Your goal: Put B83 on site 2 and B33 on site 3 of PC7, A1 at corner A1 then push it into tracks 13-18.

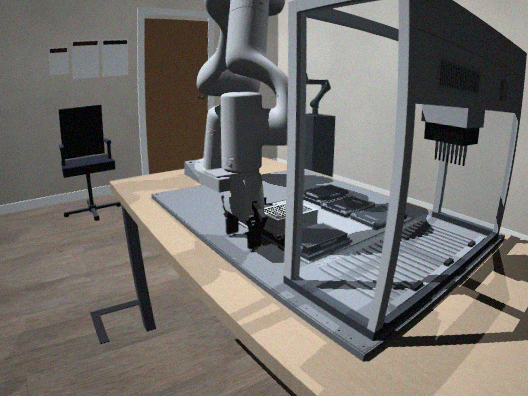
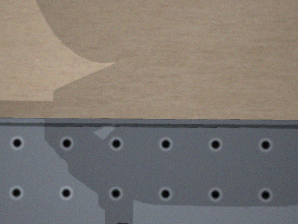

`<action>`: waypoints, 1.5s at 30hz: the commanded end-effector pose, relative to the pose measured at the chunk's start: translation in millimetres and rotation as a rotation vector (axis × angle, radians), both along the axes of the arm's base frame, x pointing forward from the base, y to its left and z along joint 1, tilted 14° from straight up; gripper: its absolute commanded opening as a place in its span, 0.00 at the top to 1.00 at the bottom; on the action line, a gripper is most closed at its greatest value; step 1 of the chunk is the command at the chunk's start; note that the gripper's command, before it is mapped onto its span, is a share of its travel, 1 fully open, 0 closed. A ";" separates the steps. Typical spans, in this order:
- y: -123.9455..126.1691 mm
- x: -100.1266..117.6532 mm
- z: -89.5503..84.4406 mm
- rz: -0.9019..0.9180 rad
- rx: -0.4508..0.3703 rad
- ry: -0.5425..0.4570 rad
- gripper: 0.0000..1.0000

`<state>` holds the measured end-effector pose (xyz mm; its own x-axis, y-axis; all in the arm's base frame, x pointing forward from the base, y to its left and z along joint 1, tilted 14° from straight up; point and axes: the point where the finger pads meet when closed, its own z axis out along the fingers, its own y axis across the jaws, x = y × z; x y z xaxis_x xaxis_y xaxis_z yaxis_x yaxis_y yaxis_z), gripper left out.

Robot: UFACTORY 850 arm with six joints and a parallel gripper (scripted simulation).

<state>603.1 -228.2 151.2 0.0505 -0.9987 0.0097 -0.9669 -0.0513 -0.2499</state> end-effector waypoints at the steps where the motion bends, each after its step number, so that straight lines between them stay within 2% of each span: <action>1: -1.2 0.9 1.3 0.000 -0.001 -0.002 0.00; 10: -1.3 -1.2 9.4 0.000 -0.001 -0.002 0.00; 45: -1.5 -14.2 59.4 0.000 -0.001 -0.002 0.00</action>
